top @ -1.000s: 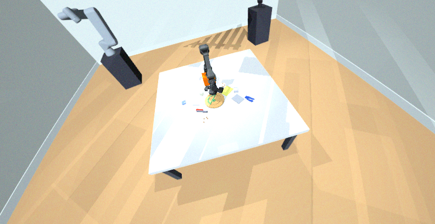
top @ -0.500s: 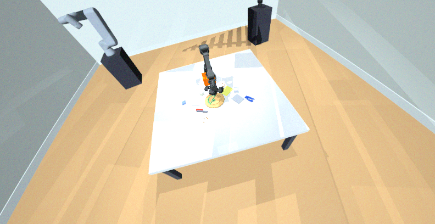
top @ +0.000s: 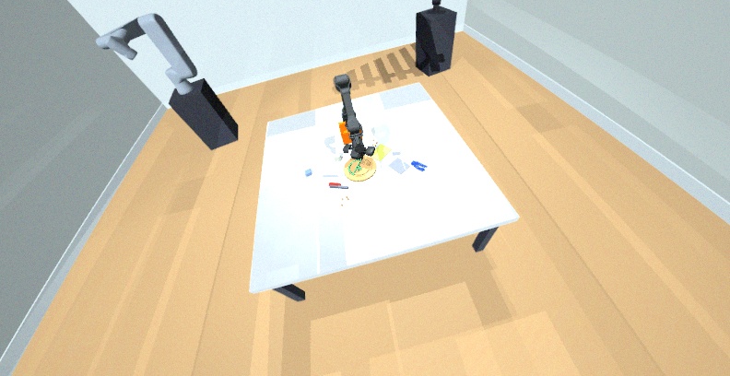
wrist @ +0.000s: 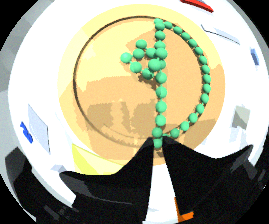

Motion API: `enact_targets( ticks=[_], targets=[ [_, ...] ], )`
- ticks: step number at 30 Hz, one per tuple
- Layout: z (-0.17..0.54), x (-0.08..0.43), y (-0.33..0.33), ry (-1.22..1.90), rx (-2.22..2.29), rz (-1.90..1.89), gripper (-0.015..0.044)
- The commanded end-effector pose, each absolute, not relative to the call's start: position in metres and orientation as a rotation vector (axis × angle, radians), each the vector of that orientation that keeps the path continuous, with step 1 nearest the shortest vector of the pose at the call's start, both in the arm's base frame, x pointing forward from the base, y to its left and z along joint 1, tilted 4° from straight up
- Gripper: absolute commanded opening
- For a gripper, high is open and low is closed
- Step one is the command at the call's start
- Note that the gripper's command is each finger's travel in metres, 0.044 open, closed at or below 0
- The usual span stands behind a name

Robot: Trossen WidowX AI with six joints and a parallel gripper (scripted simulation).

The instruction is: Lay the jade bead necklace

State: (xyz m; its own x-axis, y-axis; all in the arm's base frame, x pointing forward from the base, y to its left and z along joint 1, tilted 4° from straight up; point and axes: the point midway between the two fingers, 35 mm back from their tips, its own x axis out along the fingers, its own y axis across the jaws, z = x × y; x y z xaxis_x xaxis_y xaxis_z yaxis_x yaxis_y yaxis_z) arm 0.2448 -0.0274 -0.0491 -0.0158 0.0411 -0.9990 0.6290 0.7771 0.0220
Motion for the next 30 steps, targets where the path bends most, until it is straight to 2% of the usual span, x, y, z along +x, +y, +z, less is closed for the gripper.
enact_targets(
  ticks=[1, 18, 30],
  targets=[
    [-0.0515, 0.2416, -0.0267, 1.544, 0.566, -0.512, 0.0],
    [-0.0474, 0.2427, -0.0273, 1.542, 0.561, -0.51, 0.044],
    [-0.0436, 0.2428, -0.0275, 1.544, 0.565, -0.512, 0.044]
  ],
)
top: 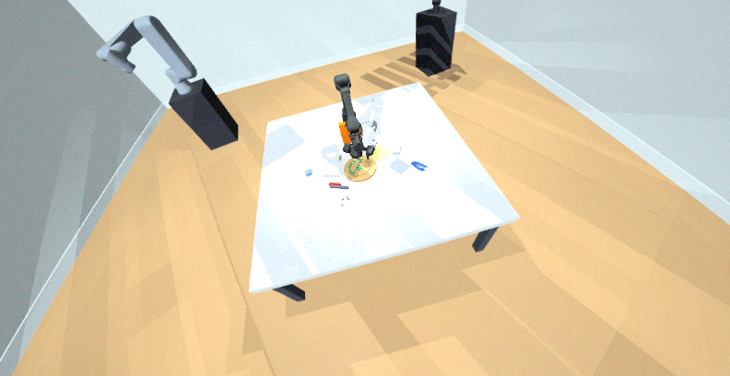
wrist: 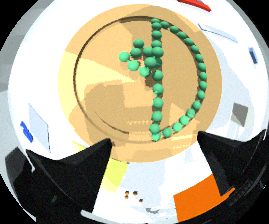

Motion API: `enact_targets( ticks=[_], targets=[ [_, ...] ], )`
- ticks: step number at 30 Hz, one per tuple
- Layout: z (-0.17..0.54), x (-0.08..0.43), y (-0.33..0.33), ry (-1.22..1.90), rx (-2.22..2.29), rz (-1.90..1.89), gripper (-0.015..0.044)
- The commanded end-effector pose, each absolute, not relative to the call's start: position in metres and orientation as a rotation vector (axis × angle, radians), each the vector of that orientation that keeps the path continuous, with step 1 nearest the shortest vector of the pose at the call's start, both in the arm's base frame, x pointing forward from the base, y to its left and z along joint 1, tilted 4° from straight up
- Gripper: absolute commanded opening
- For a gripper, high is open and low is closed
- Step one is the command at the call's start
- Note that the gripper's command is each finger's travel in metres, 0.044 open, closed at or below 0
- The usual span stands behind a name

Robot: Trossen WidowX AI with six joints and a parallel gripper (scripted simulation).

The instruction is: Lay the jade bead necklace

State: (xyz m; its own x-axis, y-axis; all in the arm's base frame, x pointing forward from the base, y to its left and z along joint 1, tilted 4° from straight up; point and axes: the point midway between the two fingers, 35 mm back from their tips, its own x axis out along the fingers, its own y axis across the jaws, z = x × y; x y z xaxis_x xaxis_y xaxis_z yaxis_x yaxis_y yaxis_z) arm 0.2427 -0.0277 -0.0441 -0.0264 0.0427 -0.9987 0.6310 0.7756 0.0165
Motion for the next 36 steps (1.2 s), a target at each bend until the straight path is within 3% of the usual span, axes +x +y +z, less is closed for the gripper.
enact_targets(
  ticks=[1, 13, 20, 25, 36],
  targets=[
    [-0.044, 0.243, -0.027, 1.544, 0.565, -0.512, 0.044],
    [-0.044, 0.243, -0.027, 1.544, 0.565, -0.512, 0.044],
    [-0.015, 0.253, -0.034, 1.594, 0.215, -0.15, 0.0256],
    [-0.012, 0.253, -0.035, 1.595, 0.172, -0.107, 0.0125],
    [-0.028, 0.253, -0.034, 1.596, 0.172, -0.107, 0.012]
  ],
)
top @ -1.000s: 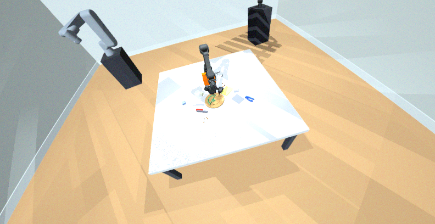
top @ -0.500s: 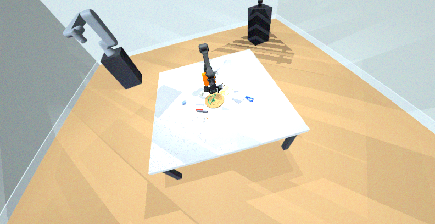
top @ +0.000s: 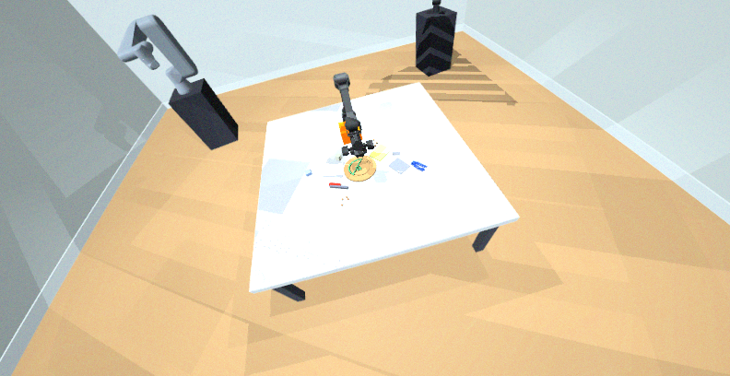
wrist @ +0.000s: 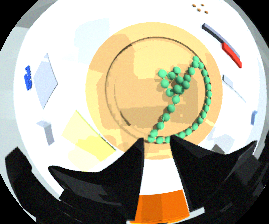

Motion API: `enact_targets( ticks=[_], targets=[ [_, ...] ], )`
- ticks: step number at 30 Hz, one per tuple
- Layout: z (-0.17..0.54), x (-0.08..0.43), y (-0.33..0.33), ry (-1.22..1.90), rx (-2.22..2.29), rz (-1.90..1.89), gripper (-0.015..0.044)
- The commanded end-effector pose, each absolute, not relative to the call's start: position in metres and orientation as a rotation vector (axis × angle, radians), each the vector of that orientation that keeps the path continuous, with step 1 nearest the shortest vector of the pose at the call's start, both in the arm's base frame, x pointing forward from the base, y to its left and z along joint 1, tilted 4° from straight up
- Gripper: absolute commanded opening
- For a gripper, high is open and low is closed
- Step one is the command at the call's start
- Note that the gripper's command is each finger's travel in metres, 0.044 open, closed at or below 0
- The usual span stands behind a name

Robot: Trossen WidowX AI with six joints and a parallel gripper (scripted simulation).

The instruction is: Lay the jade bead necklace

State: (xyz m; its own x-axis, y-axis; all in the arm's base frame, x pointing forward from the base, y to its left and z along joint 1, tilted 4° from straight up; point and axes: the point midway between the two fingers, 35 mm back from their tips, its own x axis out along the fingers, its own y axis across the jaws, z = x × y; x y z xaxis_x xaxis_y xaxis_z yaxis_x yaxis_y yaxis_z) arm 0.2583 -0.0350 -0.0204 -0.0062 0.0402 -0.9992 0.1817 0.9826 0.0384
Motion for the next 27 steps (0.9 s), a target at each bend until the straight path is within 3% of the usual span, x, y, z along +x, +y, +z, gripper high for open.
enact_targets(
  ticks=[1, 27],
  targets=[
    [-0.02, 0.258, -0.035, 1.576, 0.175, -0.113, 0.012],
    [-0.052, 0.252, -0.033, 1.596, 0.172, -0.107, 0.012]
  ],
)
